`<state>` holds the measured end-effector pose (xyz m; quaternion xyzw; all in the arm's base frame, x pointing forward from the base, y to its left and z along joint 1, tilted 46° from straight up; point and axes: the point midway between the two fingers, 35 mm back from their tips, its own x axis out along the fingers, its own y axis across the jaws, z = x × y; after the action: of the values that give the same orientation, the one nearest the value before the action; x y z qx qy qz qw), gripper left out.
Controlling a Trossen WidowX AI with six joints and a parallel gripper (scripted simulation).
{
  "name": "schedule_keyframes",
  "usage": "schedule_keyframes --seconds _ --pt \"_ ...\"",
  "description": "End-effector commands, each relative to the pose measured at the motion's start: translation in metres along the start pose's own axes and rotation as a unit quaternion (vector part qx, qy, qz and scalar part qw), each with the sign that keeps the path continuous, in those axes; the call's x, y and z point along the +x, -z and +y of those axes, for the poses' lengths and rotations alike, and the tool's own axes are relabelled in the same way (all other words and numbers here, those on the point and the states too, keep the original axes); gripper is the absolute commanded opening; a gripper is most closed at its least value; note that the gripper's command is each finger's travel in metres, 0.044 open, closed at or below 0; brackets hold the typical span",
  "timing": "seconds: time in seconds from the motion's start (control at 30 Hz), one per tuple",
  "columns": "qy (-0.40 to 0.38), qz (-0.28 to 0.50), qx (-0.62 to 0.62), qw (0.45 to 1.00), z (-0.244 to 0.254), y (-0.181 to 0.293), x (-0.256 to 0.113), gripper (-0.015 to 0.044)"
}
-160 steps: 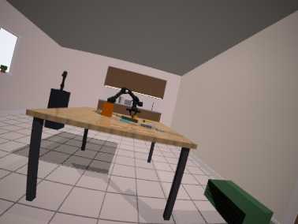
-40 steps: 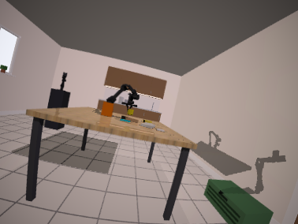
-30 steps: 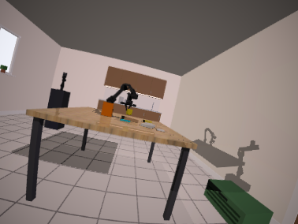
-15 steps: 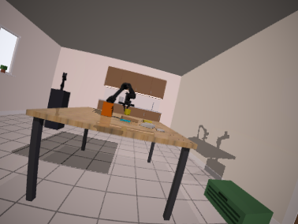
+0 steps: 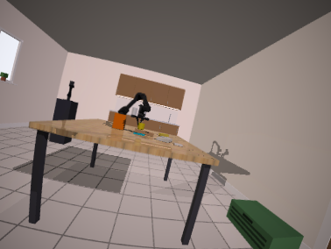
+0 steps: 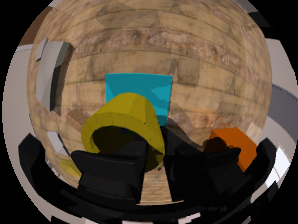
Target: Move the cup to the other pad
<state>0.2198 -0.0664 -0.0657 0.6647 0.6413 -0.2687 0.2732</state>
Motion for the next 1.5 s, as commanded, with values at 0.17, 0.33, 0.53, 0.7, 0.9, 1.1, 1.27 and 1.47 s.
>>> schedule_keyframes --seconds 0.17,0.33,0.53,0.7,0.9,1.1,1.27,1.47 --pt "0.002 0.006 0.005 1.000 -0.003 0.001 0.018 0.0000" --pt "0.002 0.006 0.005 1.000 -0.003 0.001 0.026 0.0000" --pt "0.002 0.006 0.005 1.000 -0.004 0.002 0.035 0.0000" --pt "0.002 0.007 0.005 1.000 -0.004 0.003 0.042 0.0000" --pt "0.002 0.007 0.005 1.000 -0.005 0.003 0.043 0.0000" --pt "0.001 0.003 0.001 1.000 -0.002 0.002 0.040 0.0000" --pt "0.001 0.003 0.001 1.000 -0.002 0.002 0.040 0.0000" --pt "0.001 0.003 0.001 1.000 -0.002 0.002 0.040 0.0131"
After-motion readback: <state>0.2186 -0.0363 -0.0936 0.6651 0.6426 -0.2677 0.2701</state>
